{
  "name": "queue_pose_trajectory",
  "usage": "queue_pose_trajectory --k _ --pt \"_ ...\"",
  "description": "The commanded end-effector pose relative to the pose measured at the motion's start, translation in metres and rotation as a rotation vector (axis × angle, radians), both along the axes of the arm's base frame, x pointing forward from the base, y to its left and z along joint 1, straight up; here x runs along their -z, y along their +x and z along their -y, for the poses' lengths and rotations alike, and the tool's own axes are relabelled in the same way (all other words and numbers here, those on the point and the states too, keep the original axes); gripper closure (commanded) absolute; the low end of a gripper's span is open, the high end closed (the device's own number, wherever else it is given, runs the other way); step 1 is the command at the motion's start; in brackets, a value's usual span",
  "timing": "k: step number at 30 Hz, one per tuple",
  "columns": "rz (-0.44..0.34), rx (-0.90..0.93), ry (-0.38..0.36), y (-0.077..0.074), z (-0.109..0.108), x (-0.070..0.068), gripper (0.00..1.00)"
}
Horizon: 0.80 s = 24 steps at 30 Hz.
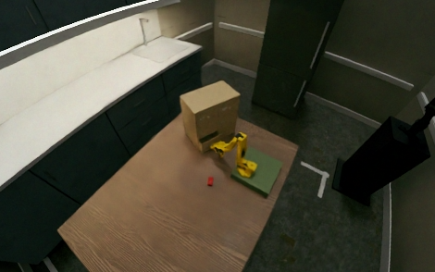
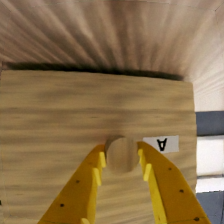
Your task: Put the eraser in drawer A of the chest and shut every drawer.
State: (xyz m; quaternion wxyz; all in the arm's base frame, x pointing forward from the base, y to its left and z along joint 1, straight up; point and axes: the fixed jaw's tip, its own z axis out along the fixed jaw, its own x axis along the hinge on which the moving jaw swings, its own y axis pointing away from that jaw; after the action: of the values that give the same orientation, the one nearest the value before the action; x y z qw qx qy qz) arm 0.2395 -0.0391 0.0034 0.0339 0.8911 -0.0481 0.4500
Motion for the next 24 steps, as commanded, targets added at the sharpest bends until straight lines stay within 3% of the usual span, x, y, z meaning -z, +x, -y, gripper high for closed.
queue_pose_trajectory --k 1,24 --pt "0.005 0.019 0.012 0.002 0.003 0.000 1.00" --pt "0.005 0.039 0.012 0.021 0.011 0.000 1.00"
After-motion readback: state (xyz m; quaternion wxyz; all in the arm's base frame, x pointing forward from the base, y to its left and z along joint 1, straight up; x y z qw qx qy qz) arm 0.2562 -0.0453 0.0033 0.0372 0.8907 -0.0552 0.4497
